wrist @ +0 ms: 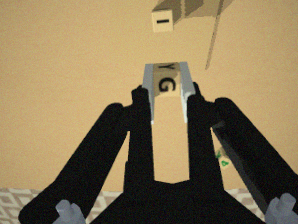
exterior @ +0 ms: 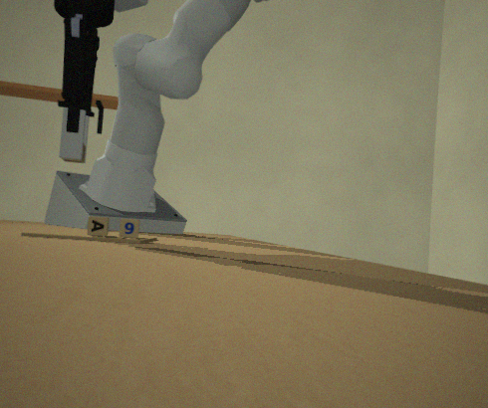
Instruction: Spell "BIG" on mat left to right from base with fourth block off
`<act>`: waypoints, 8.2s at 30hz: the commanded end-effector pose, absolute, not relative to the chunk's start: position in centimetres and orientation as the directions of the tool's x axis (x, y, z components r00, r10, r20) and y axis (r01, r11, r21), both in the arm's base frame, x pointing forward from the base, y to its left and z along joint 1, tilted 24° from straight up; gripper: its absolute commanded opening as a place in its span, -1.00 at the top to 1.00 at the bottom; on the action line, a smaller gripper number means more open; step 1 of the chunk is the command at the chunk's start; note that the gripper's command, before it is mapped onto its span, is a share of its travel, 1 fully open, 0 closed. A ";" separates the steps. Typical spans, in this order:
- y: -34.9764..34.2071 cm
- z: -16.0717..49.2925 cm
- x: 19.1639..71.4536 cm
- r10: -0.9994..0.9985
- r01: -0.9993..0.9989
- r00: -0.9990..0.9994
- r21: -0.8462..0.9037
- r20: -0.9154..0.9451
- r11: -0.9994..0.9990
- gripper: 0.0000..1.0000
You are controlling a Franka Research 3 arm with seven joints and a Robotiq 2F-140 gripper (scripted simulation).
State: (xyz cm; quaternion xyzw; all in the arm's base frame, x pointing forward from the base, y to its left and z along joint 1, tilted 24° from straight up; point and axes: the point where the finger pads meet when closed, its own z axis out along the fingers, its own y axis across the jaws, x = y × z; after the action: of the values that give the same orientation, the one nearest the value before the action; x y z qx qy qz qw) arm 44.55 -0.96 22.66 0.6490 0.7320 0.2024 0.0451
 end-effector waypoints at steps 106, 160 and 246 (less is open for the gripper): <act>1.4 14.1 47.7 0.967 0.929 -0.172 0.359 0.187 0.096 0.74; 1.3 14.1 47.7 0.967 0.928 -0.174 0.359 0.187 0.097 0.74; 1.2 13.8 47.8 0.967 0.929 -0.172 0.359 0.187 0.096 0.74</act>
State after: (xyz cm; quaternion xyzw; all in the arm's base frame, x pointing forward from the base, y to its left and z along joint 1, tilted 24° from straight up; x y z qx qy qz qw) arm 47.70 1.21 13.76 0.6446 0.7361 0.2011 0.0466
